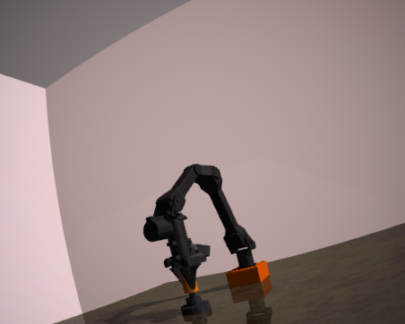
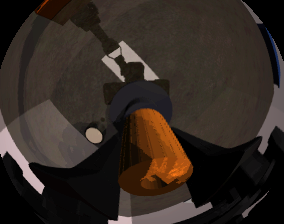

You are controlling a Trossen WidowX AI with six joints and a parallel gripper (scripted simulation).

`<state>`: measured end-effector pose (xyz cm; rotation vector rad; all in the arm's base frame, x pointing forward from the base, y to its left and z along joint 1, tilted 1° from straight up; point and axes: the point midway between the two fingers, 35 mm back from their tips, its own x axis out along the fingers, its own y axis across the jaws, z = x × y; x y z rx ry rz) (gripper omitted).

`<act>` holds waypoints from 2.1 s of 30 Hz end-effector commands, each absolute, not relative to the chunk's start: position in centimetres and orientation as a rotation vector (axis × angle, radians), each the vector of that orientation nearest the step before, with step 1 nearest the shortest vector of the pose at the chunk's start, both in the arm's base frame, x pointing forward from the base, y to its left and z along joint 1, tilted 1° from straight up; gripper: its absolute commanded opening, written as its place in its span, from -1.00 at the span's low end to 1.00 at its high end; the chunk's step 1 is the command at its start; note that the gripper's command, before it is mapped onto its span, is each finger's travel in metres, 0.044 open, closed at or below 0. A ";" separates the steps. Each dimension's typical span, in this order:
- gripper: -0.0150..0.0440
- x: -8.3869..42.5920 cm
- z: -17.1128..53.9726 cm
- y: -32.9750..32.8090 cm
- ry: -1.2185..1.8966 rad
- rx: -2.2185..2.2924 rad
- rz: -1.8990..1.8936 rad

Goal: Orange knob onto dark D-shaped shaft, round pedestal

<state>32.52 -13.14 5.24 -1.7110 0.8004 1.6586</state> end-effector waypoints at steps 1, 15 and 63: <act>-0.49 32.3 5.4 -13.1 0.800 -1.711 1.664; -0.49 32.5 5.5 -13.2 0.644 -1.851 1.801; -0.49 32.5 5.4 -13.3 1.330 -0.974 0.942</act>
